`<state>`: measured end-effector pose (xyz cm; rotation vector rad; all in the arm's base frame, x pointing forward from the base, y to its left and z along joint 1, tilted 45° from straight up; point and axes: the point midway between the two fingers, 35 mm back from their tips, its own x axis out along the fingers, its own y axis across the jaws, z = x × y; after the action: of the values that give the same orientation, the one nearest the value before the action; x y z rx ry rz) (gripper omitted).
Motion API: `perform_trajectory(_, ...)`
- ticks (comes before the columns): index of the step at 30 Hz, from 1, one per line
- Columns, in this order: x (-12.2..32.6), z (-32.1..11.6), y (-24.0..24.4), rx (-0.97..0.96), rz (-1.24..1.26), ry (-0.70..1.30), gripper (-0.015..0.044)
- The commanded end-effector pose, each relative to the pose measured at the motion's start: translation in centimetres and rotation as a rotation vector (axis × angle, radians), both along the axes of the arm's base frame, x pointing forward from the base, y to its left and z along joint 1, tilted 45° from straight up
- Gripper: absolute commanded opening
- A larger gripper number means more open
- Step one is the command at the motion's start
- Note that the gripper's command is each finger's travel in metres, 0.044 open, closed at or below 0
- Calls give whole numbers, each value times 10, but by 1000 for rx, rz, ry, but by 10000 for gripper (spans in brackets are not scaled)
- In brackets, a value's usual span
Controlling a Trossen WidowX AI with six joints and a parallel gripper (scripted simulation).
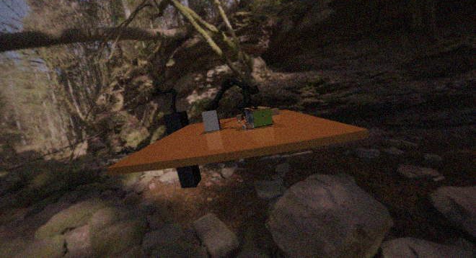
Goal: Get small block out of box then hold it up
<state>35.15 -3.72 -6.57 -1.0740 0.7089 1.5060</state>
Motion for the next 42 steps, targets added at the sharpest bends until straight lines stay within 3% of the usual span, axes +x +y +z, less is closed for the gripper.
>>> perform_trajectory(1,4,-3,-4,-6,3,-7,400)
perform_trajectory(6,5,-5,-10,-6,3,-7,400)
perform_trajectory(13,6,40,-47,-2,1,1,400)
perform_trajectory(18,7,36,-46,-2,-12,-8,400)
perform_trajectory(19,7,36,-46,-1,-29,-1,374)
perform_trajectory(23,5,33,-51,41,-357,146,285)
perform_trajectory(35,-2,22,-70,207,-1494,770,285)
perform_trajectory(42,-5,17,-77,269,-1849,1025,285)
